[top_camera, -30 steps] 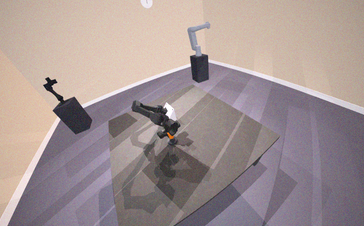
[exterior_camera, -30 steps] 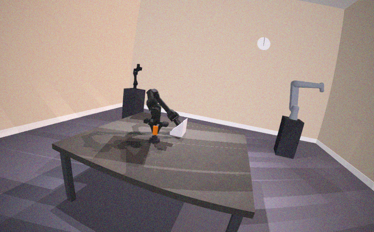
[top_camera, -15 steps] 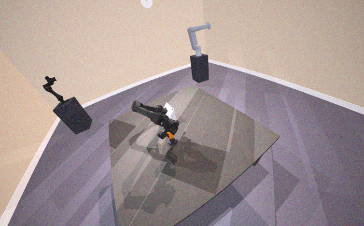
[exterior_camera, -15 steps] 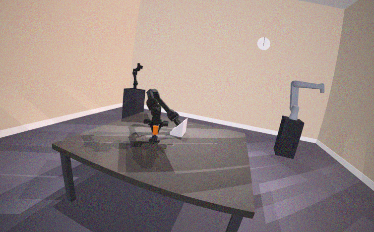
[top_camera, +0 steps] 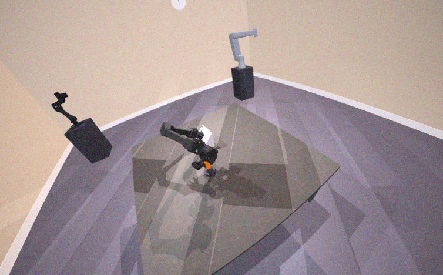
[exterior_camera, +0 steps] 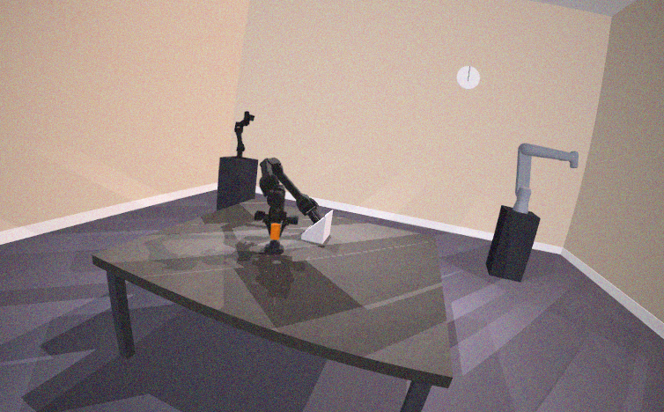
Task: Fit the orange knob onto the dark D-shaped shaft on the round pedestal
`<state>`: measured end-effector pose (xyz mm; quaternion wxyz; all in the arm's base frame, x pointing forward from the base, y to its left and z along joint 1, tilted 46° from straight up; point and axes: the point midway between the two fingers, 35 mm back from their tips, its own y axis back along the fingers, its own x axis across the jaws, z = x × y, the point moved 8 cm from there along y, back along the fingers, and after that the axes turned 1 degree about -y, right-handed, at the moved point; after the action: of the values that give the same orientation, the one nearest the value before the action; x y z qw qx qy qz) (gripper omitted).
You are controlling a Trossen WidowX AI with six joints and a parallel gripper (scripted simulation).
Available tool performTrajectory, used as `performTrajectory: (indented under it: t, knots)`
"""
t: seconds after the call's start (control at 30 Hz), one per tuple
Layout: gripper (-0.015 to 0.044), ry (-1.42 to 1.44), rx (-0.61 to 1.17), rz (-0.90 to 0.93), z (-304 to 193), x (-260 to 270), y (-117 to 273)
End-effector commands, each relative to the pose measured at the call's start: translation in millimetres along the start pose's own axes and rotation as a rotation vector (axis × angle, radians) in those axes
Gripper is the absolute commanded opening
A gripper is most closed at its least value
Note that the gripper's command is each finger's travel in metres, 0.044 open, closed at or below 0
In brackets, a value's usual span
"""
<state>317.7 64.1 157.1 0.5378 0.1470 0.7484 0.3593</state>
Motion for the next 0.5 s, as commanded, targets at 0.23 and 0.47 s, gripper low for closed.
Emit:
performTrajectory:
  t: [0.23,0.47]
  knots:
    - [0.0,0.003,-0.003,-0.005,-1.1,1.3,4.1]
    - [0.0,0.202,-0.003,-0.005,-2.6,3.3,3.0]
